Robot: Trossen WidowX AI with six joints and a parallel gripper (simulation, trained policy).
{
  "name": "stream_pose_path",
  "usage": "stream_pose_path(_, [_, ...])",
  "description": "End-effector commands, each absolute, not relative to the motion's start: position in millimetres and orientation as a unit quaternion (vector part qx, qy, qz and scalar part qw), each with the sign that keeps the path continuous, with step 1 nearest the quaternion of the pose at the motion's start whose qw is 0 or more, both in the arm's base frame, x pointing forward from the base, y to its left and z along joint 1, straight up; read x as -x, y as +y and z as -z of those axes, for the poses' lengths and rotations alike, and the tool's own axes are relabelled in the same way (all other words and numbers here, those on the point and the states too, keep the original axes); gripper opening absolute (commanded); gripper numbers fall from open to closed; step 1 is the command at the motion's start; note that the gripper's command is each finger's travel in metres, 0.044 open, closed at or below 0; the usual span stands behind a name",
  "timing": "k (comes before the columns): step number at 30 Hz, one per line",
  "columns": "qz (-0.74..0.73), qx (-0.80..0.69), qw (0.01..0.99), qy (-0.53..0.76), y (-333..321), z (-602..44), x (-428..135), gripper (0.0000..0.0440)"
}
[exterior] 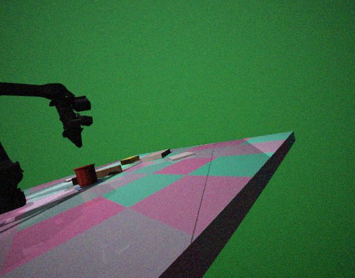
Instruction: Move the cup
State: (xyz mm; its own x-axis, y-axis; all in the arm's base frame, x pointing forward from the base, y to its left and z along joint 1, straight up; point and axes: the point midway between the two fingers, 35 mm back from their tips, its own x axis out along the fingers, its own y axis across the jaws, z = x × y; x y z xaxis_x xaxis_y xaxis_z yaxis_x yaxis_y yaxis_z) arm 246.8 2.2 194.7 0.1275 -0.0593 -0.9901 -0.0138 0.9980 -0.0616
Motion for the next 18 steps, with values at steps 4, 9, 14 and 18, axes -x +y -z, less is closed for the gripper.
stream_pose_path(4, [0.018, 0.037, 0.727, 0.686, -7, -188, -244, 0.0112])
stream_pose_path(9, [0.019, 0.039, 0.714, 0.699, -13, -180, -243, 0.0114])
stream_pose_path(14, [0.020, 0.041, 0.703, 0.710, -20, -171, -242, 0.0120])
stream_pose_path(18, [0.020, 0.043, 0.695, 0.717, -25, -163, -242, 0.0128])
